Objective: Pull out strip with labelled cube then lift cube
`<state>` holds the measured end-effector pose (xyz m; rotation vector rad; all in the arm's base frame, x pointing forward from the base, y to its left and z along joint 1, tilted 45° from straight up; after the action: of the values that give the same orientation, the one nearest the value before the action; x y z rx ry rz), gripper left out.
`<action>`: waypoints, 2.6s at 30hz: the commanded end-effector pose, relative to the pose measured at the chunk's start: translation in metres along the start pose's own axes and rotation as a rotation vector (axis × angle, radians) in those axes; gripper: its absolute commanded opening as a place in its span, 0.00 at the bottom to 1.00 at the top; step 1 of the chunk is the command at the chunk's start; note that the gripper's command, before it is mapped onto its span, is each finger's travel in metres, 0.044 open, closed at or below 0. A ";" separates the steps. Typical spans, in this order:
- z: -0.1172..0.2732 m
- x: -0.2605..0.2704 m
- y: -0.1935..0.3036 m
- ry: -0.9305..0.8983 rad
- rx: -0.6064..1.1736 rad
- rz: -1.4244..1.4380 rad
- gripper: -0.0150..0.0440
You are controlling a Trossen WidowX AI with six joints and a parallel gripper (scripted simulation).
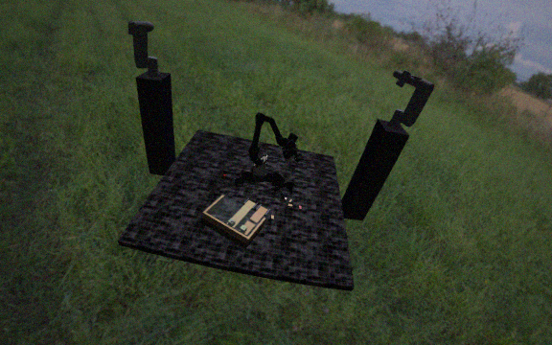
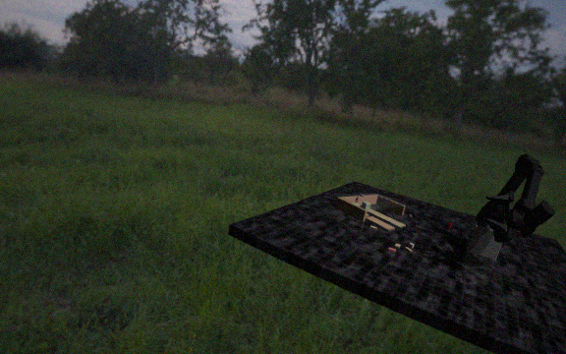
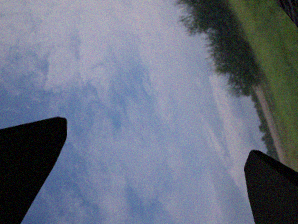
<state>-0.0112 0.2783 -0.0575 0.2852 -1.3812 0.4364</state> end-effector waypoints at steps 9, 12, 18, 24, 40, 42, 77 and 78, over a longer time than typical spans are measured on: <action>-0.074 0.068 -0.038 0.165 -0.244 0.571 0.93; -0.099 0.094 -0.064 0.266 -0.310 0.783 0.93; -0.127 0.129 -0.113 0.449 -0.369 1.084 0.93; -0.141 0.159 -0.169 0.652 -0.377 1.355 0.93; -0.123 0.210 -0.296 1.155 -0.203 1.870 0.93; -0.123 0.210 -0.296 1.155 -0.203 1.870 0.93; -0.208 0.157 -0.385 1.800 0.037 1.032 0.25; -0.209 0.153 -0.390 1.833 0.037 0.985 0.25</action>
<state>0.3608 0.0592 0.0910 -0.8098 0.3251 1.2281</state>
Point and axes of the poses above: the point midway between the two fingers, 35 mm back from their tips, its own z axis back along the fingers, its own x axis across the jaws, y = z × x, the point moved 5 cm from there along z, back along the fingers, and after that the axes turned 1 degree about z, right-handed, at the moved point
